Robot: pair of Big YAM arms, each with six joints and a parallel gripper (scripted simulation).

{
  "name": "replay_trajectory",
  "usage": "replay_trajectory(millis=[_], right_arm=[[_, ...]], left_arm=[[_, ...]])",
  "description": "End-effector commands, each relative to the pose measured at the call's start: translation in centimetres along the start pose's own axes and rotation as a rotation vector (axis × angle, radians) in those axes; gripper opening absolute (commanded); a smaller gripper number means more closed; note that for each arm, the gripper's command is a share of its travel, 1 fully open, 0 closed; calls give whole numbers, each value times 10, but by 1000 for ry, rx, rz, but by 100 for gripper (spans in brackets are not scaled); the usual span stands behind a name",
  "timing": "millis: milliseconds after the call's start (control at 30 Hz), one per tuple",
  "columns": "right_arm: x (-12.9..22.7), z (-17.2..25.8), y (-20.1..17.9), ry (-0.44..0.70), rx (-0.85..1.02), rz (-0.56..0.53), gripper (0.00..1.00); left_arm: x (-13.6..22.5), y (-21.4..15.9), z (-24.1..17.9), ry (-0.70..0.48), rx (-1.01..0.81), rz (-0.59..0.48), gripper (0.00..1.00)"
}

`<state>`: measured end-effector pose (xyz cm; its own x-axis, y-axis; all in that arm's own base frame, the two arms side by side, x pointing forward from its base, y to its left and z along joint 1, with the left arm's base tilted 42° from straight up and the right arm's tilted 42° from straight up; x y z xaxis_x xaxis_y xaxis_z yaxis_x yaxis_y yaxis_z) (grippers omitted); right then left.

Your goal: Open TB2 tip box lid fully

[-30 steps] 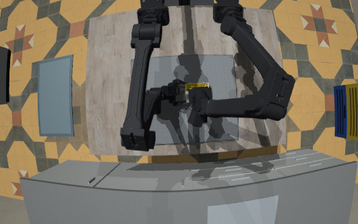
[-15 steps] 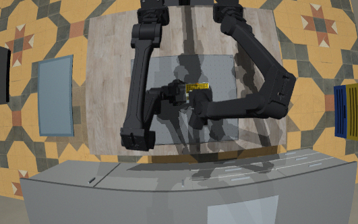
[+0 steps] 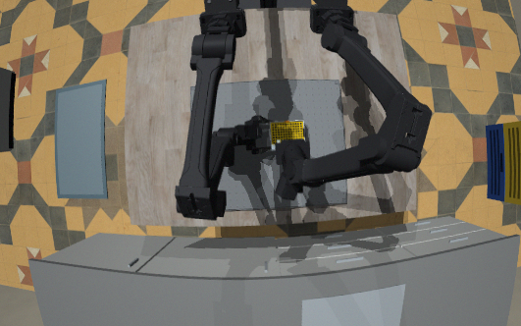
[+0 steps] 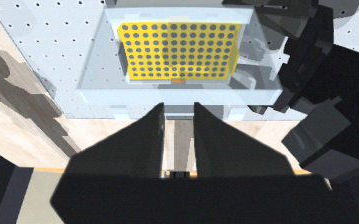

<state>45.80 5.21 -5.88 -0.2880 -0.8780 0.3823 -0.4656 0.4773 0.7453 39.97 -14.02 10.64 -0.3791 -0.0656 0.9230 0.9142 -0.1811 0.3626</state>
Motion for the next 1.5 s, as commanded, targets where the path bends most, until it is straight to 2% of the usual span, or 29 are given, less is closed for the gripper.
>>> replay_trajectory(millis=[0, 200, 267, 300, 767, 1100, 1167, 1233, 1267, 1333, 1367, 1467], right_arm=[[1, 9, -1, 6, -17, 6, 84], [1, 9, -1, 6, -17, 6, 84], [1, 9, -1, 6, -17, 6, 84], [1, 9, -1, 6, -17, 6, 84], [1, 9, -1, 6, -17, 6, 84], [1, 9, -1, 6, -17, 6, 84], [1, 9, -1, 6, -17, 6, 84], [1, 9, -1, 6, -17, 6, 84], [1, 9, -1, 6, -17, 6, 84], [1, 9, -1, 6, -17, 6, 84], [1, 9, -1, 6, -17, 6, 84], [1, 9, -1, 6, -17, 6, 84]], left_arm=[[5, 3, 0, 4, -19, 9, 12], [5, 3, 0, 4, -19, 9, 12], [4, 2, 0, 3, -7, 5, 35], [14, 8, 2, 0, -13, -15, 39], [30, 23, 9, -7, 5, -56, 39], [52, 24, -3, -15, 7, -68, 39], [50, 23, -3, -16, -29, -90, 62], [50, 23, -3, -16, -29, -90, 62], [42, 21, 1, -8, -34, -85, 74], [47, 17, -3, -10, -79, -141, 96], [47, 15, -4, -7, -102, -173, 100], [45, 7, -5, 20, -180, -317, 100]])
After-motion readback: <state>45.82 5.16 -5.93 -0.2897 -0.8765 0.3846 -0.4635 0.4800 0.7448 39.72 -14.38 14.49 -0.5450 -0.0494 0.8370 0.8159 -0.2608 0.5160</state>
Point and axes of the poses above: on each arm, the point where the finger pads meet when closed, its own x axis back along the fingers, its own z axis across the jaws, y = z × x, the point moved 7 cm from there along x, back along the fingers, and after that the axes turned 11 degrees about -x, right-handed, at the moved point
